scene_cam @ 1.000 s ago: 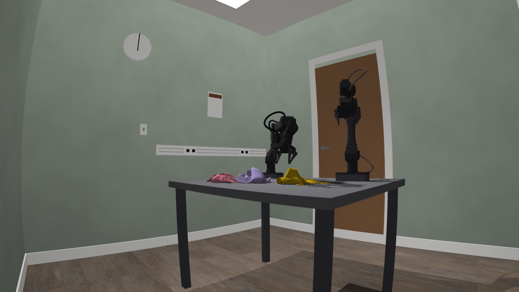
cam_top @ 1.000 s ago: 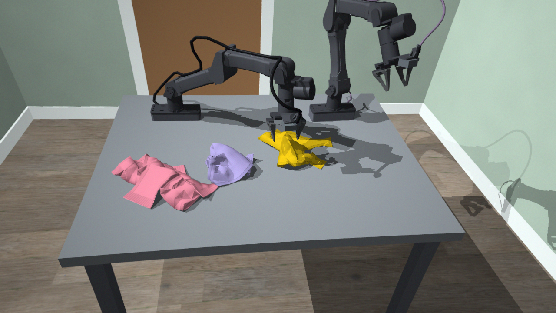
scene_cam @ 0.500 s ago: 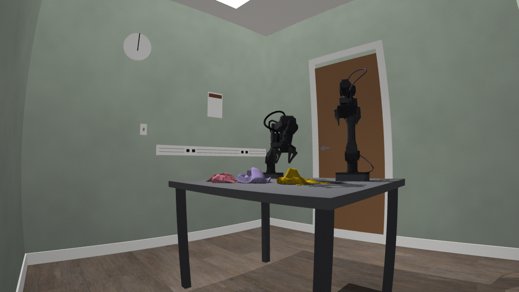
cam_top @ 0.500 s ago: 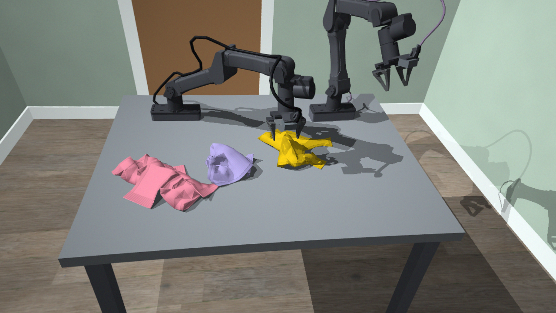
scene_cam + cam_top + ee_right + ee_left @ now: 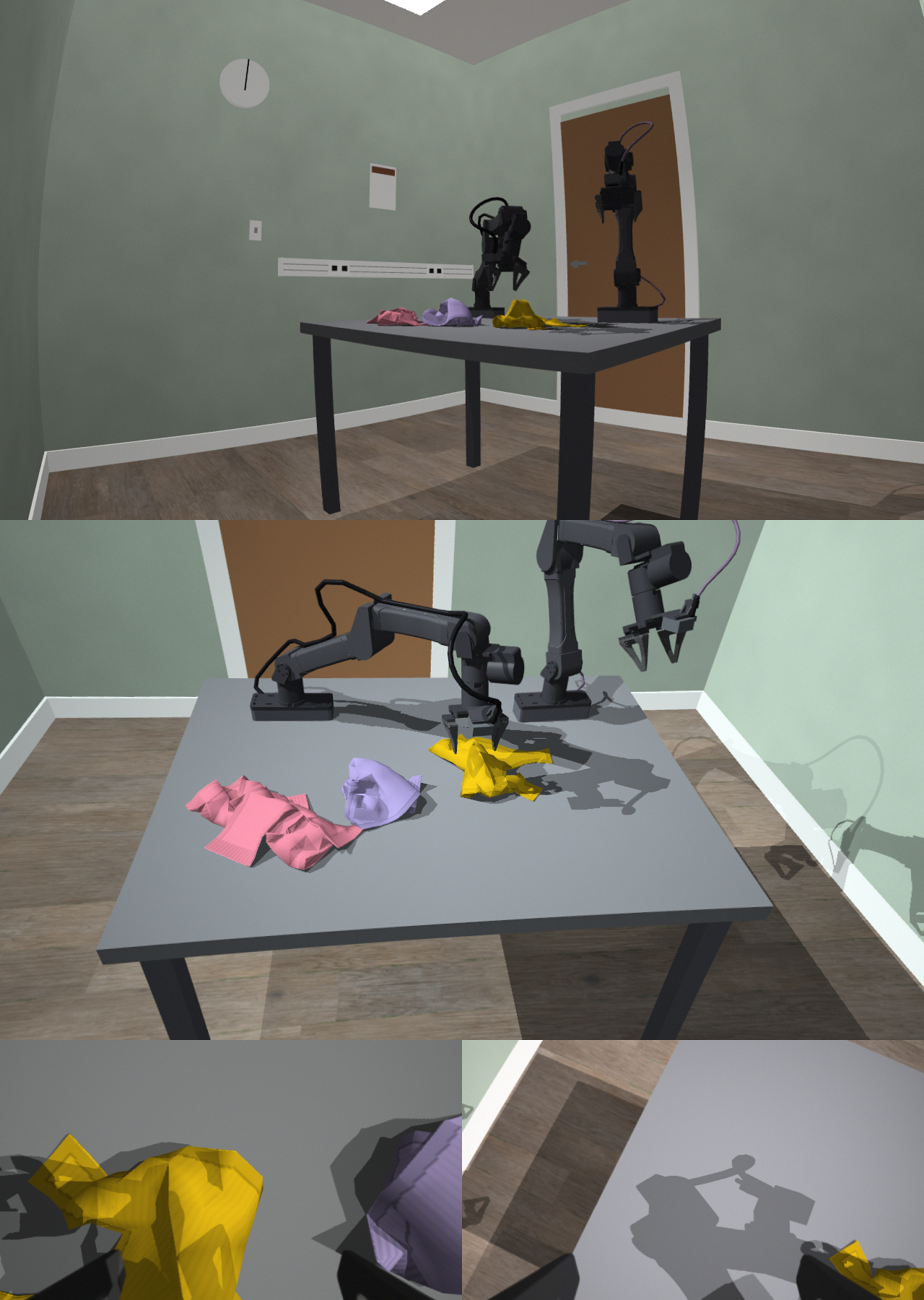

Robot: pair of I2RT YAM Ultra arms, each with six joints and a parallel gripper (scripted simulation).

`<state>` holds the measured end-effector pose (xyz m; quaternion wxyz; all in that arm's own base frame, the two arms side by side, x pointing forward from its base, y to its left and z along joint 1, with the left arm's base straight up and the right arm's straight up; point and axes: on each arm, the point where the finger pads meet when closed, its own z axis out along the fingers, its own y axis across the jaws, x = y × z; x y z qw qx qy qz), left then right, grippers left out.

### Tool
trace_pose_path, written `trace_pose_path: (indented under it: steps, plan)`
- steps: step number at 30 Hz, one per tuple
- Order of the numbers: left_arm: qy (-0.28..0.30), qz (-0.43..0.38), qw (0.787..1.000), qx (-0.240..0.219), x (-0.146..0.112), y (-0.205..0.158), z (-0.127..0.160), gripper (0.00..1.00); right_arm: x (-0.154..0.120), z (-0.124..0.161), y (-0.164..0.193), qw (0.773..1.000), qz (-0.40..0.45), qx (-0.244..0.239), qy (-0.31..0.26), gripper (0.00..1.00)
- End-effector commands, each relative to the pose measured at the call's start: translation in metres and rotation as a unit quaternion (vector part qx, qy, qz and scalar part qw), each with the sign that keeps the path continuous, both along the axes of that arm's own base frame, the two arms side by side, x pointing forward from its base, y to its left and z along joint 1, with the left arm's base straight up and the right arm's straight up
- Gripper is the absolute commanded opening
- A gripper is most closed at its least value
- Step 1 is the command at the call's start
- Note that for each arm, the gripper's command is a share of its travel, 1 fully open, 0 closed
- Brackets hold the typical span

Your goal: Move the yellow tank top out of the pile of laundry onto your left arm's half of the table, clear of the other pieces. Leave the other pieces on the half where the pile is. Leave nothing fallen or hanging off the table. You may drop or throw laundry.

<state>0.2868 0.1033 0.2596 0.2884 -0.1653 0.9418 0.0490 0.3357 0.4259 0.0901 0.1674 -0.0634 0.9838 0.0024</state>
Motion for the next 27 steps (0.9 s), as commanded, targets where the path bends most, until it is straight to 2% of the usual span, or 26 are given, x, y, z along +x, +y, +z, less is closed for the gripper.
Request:
trace_pose_path:
  steps: [1, 27]
  plan:
    - [-0.036, -0.005, 0.999, 0.015, 0.003, -0.0006, 0.0259, 0.92, 0.0041, -0.0066, -0.0002, 1.0, -0.006, -0.005, 0.001, 0.92]
    - [-0.036, -0.005, 0.999, 0.015, 0.003, -0.0006, 0.0259, 0.92, 0.003, -0.0066, 0.0007, 1.0, -0.005, -0.005, 0.001, 0.92]
